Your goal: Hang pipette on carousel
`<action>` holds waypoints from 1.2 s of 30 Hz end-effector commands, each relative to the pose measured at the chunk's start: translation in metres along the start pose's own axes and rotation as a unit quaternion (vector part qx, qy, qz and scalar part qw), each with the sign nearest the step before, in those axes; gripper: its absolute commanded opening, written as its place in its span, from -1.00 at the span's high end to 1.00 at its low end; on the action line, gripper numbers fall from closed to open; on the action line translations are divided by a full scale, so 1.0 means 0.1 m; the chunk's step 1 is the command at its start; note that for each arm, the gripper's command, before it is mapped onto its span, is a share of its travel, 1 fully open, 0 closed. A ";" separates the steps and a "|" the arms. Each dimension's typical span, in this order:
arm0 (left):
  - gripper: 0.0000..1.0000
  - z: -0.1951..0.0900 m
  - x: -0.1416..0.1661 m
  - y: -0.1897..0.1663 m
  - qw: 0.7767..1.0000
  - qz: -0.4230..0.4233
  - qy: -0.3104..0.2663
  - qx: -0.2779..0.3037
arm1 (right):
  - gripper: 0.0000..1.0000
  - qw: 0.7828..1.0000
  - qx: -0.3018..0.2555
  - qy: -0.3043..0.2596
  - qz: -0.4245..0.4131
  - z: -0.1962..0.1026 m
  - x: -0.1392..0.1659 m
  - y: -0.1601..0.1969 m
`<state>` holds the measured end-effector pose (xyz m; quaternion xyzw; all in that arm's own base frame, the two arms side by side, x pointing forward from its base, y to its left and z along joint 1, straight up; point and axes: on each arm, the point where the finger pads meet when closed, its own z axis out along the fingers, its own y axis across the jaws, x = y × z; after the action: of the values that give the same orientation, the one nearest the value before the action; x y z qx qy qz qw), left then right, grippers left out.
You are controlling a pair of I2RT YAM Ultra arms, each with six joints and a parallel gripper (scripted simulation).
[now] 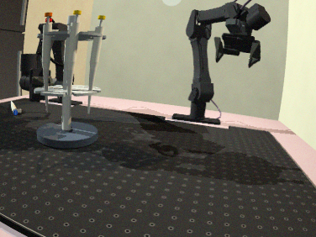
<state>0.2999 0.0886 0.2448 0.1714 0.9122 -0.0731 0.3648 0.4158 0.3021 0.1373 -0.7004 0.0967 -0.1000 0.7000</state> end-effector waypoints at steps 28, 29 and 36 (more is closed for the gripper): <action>-1.00 -0.04 -0.07 0.03 1.000 0.008 -0.015 -0.004 | 0.02 1.000 0.004 -0.026 -0.004 0.08 -0.01 -0.09; -1.00 -0.04 -0.07 0.03 1.000 0.008 -0.015 -0.004 | 0.02 1.000 0.004 -0.026 -0.004 0.08 -0.01 -0.09; -1.00 -0.04 -0.07 0.03 1.000 0.008 -0.015 -0.004 | 0.02 1.000 0.005 -0.026 -0.002 -0.09 -0.01 -0.12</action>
<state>0.2999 0.0886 0.2448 0.1714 0.9122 -0.0731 0.3648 0.4130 0.3031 0.1339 -0.7053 0.0836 -0.0759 0.6999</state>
